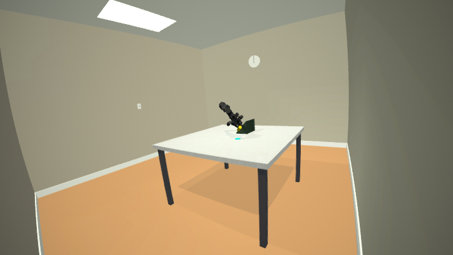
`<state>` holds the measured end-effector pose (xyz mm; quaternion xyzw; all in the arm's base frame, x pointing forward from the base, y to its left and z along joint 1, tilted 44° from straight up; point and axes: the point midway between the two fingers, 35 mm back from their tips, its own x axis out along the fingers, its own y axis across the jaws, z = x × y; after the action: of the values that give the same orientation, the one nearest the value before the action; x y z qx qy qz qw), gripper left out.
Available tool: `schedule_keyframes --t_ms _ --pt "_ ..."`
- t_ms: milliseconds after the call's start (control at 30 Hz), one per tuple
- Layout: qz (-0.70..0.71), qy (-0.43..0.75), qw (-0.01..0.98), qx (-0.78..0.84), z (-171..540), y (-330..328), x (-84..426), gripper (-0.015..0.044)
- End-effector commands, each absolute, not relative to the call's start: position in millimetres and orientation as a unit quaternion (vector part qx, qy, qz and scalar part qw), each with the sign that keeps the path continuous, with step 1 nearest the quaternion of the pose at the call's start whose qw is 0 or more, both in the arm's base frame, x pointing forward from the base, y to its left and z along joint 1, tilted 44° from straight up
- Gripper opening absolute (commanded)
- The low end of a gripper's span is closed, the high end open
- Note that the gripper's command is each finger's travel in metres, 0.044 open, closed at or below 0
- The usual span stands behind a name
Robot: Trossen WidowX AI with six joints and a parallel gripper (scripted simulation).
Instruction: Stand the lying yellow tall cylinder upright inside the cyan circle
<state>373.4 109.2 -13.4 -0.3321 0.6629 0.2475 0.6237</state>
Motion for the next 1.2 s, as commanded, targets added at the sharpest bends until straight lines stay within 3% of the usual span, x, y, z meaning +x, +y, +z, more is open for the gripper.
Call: schedule_keyframes --t_ms 0,1167 --pt "0.255 0.656 0.631 -0.326 -12.8 106.7 372.3 0.0105" --pt "0.32 0.571 0.697 -0.294 -10.1 103.2 373.8 0.0105"
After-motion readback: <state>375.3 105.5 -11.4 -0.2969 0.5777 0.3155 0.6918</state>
